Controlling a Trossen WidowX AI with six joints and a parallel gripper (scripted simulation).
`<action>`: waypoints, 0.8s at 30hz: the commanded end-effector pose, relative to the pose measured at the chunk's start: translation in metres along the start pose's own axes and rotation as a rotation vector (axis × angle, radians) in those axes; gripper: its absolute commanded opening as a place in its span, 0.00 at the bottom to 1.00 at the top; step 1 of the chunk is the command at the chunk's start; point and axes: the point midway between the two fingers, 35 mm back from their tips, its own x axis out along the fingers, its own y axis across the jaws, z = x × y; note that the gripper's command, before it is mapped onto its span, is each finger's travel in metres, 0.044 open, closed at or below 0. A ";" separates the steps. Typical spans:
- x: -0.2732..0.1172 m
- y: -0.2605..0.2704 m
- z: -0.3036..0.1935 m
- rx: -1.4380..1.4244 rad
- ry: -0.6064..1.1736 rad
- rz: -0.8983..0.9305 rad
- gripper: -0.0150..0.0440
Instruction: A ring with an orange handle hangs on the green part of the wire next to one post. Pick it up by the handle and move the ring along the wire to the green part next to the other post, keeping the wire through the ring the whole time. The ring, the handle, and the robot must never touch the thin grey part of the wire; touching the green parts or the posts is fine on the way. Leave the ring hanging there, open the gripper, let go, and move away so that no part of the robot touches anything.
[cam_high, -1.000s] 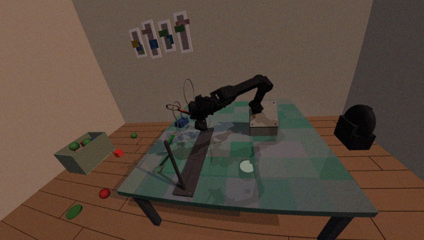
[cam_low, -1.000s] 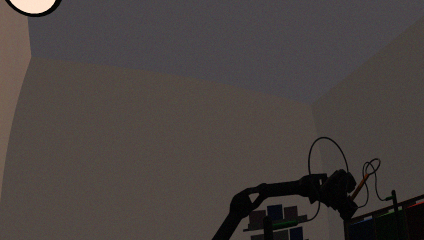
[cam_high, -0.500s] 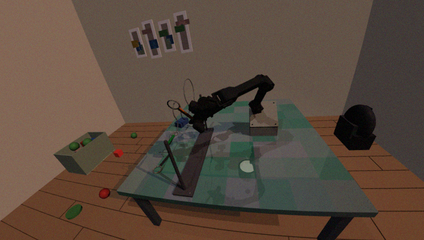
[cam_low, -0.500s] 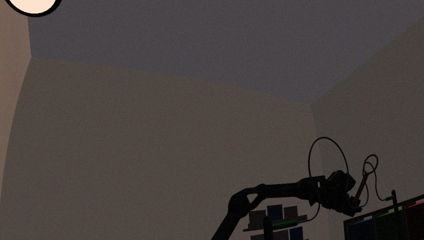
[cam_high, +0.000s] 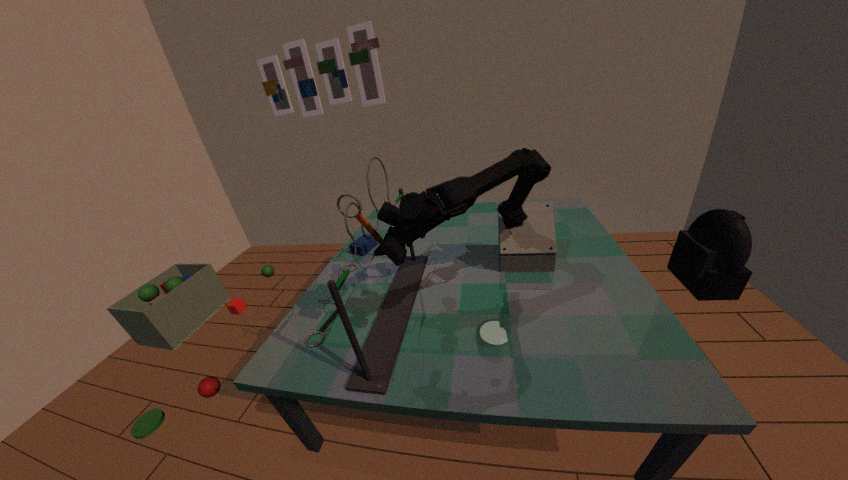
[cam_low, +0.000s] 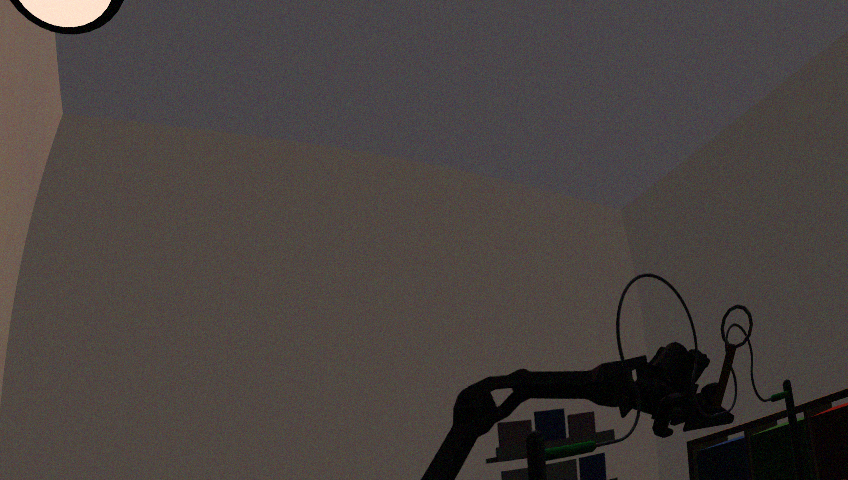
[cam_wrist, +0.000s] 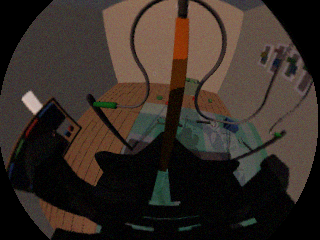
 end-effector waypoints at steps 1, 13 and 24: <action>-0.003 0.011 0.002 0.092 -0.016 0.062 0.00; -0.003 0.032 0.007 0.336 -0.047 0.200 0.00; -0.006 0.050 0.015 0.560 -0.075 0.327 0.00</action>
